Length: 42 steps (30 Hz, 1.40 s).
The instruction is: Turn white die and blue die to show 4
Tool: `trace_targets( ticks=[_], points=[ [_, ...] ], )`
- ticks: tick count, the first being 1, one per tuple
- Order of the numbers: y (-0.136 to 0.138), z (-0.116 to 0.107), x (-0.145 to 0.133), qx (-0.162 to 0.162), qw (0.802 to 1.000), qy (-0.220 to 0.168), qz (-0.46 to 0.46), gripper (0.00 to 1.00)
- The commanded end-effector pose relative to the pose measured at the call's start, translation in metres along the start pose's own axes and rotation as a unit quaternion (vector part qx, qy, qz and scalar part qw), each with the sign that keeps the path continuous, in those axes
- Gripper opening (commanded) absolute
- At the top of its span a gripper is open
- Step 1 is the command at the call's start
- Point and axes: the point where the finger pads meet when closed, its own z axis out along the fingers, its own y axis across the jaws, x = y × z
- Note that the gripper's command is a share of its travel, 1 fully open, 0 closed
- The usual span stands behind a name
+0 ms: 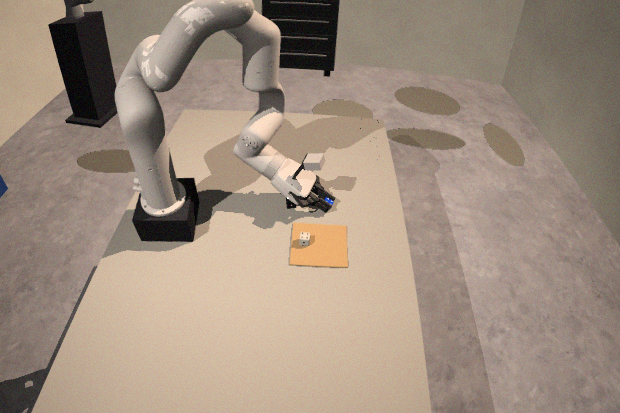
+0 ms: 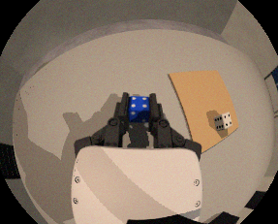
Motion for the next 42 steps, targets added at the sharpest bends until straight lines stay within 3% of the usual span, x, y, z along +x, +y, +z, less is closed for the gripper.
trace_targets(
  ticks=[1,11,42],
  points=[
    [-0.0007,0.0002,0.0011,0.0,1.0,0.001,0.001,0.29],
    [-0.0007,0.0002,0.0011,0.0,1.0,0.001,0.001,0.42],
    [-0.0007,0.0002,0.0011,0.0,1.0,0.001,0.001,0.42]
  ],
)
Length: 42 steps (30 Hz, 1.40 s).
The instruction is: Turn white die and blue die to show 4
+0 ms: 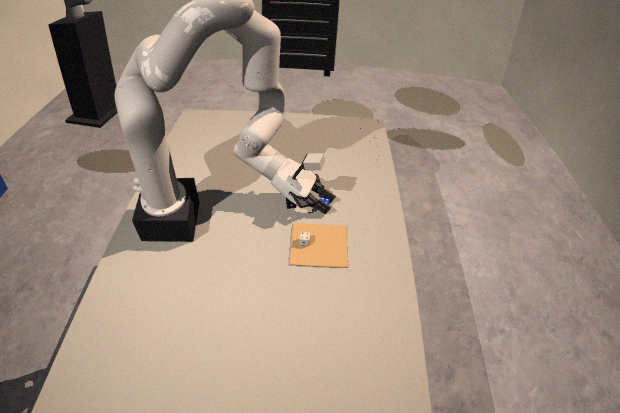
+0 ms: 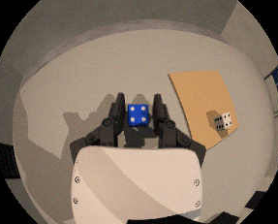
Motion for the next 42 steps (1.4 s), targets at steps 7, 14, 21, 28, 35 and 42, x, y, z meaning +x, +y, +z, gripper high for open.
trace_targets(
  ticks=[7,14,21,28,35,42],
  points=[
    [-0.001,0.0,0.001,0.0,1.0,0.001,0.001,0.42],
    [-0.001,-0.001,0.001,0.0,1.0,0.001,0.001,0.42],
    [-0.001,-0.011,0.001,0.0,1.0,0.001,0.001,0.42],
    [-0.001,-0.037,0.001,0.0,1.0,0.001,0.001,0.42],
    [-0.001,-0.049,0.001,0.0,1.0,0.001,0.001,0.42],
    [-0.001,-0.05,0.002,0.0,1.0,0.001,0.001,0.42]
  ],
)
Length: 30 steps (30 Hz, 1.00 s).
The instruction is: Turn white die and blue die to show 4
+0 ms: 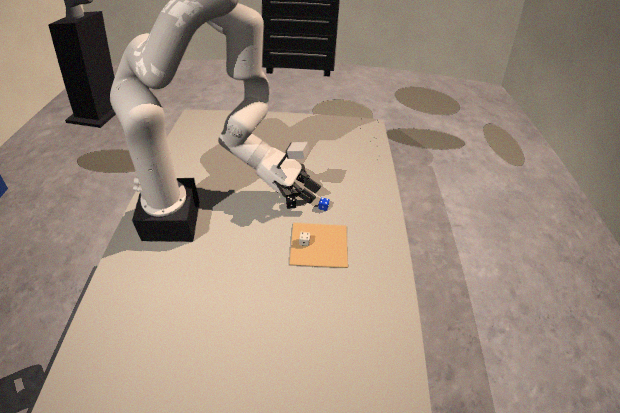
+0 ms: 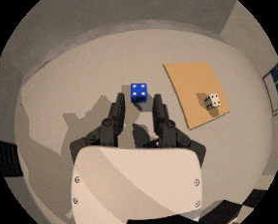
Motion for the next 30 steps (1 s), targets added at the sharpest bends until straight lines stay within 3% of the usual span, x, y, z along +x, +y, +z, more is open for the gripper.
trace_targets(
  ticks=[1,18,30],
  points=[
    [-0.001,-0.001,0.003,0.0,1.0,0.001,0.001,0.42],
    [-0.001,-0.027,0.05,0.0,1.0,0.001,0.001,0.42],
    [0.002,-0.028,0.054,-0.007,1.0,-0.002,-0.002,0.42]
  ],
)
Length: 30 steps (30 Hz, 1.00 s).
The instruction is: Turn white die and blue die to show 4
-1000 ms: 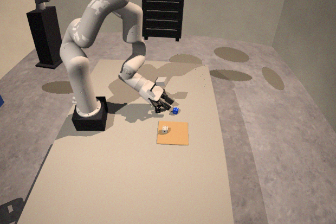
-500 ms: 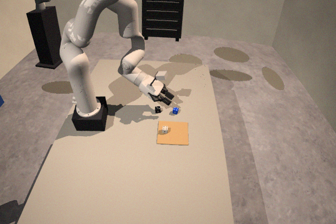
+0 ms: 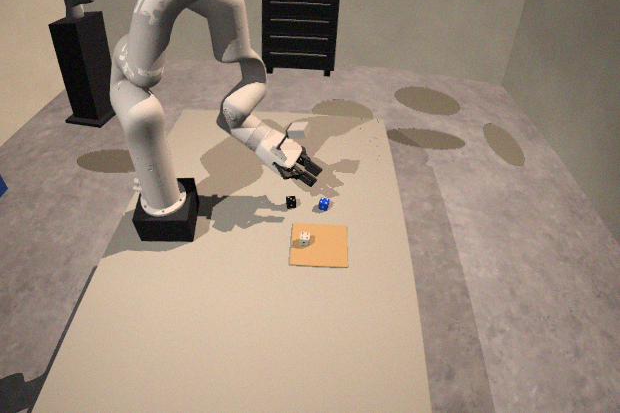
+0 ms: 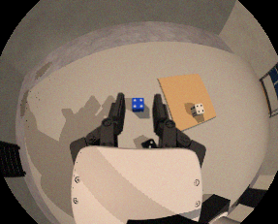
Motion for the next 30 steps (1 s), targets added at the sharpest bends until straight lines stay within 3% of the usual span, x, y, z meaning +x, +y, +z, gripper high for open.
trace_targets(
  ticks=[1,6,12,15,18,22,30],
  points=[
    [0.003,0.001,0.002,-0.01,1.0,-0.002,-0.003,0.42],
    [0.018,0.006,0.002,-0.058,0.998,-0.023,-0.024,0.42],
    [0.043,0.01,0.0,-0.135,0.986,-0.078,-0.056,0.42],
    [0.043,0.01,0.0,-0.137,0.986,-0.08,-0.057,0.42],
    [0.056,0.009,-0.004,-0.179,0.972,-0.131,-0.074,0.42],
    [0.063,0.008,-0.007,-0.203,0.96,-0.175,-0.083,0.42],
    [0.067,0.004,-0.012,-0.226,0.932,-0.267,-0.091,0.42]
  ],
)
